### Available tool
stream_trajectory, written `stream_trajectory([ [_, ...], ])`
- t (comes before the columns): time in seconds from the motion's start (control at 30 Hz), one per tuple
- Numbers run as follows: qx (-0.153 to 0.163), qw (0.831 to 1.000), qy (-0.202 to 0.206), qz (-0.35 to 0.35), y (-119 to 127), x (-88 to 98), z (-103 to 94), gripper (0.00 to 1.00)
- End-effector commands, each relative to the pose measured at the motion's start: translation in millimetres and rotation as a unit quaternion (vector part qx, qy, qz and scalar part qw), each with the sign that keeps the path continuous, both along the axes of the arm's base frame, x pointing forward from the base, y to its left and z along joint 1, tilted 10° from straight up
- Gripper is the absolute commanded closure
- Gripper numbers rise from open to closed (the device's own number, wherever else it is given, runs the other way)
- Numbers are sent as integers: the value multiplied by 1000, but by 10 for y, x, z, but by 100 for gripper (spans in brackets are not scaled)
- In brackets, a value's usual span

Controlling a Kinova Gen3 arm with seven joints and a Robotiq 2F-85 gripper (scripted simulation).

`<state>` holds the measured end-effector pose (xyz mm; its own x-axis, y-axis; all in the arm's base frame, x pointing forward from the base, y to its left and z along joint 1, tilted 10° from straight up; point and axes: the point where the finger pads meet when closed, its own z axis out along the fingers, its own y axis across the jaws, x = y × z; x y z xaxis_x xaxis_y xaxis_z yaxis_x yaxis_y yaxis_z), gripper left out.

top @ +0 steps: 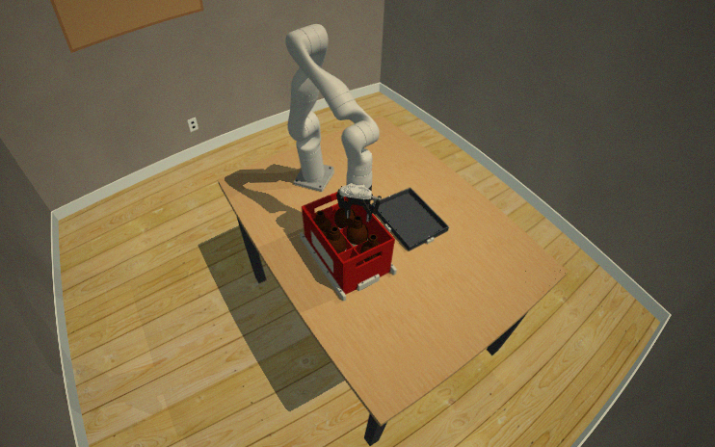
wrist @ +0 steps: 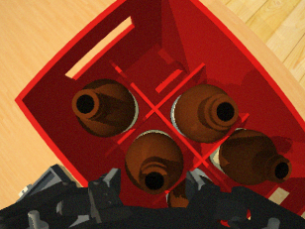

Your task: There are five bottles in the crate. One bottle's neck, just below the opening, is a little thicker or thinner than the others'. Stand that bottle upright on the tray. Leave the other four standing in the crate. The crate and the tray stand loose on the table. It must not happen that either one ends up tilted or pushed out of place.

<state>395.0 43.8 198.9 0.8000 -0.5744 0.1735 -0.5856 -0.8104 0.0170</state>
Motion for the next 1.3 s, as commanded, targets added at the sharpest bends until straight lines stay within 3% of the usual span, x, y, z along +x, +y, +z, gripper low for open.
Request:
stream_trajectory([
  [0.0,-1,1000,2,0,-10,-4,-44,36],
  [0.6,-1,1000,2,0,-28,16,-197,36],
  [1.27,-1,1000,2,0,-30,18,-216,36],
])
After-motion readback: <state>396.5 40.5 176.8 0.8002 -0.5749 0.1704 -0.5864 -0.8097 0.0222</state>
